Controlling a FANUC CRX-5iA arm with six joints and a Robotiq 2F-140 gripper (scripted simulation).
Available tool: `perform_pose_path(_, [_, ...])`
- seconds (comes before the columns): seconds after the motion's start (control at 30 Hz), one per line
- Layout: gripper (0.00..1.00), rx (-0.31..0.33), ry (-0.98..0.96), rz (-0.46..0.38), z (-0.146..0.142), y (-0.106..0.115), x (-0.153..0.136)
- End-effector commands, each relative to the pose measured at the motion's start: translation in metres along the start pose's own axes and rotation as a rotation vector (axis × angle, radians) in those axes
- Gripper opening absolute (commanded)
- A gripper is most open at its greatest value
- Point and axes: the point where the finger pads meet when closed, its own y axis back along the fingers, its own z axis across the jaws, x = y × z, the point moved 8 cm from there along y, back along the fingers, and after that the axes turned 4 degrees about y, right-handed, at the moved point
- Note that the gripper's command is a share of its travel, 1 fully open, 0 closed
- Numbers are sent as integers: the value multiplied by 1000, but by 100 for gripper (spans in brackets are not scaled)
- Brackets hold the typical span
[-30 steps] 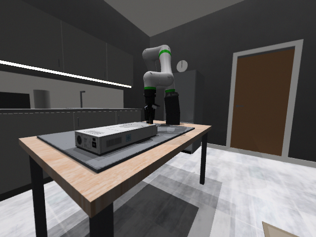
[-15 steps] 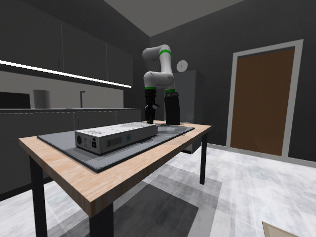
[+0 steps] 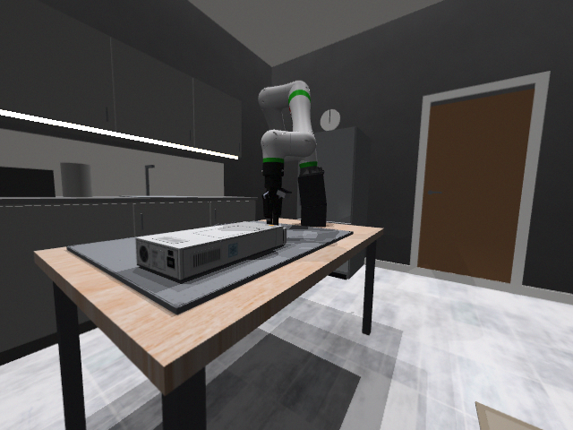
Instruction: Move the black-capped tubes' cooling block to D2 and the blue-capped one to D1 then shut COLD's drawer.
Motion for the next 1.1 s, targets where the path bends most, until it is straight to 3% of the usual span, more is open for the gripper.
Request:
perform_pose_path(0.0, [34,-2,0,0,0,1,0])
perform_pose_path(1.07, [34,-2,0,0,-9,1,1])
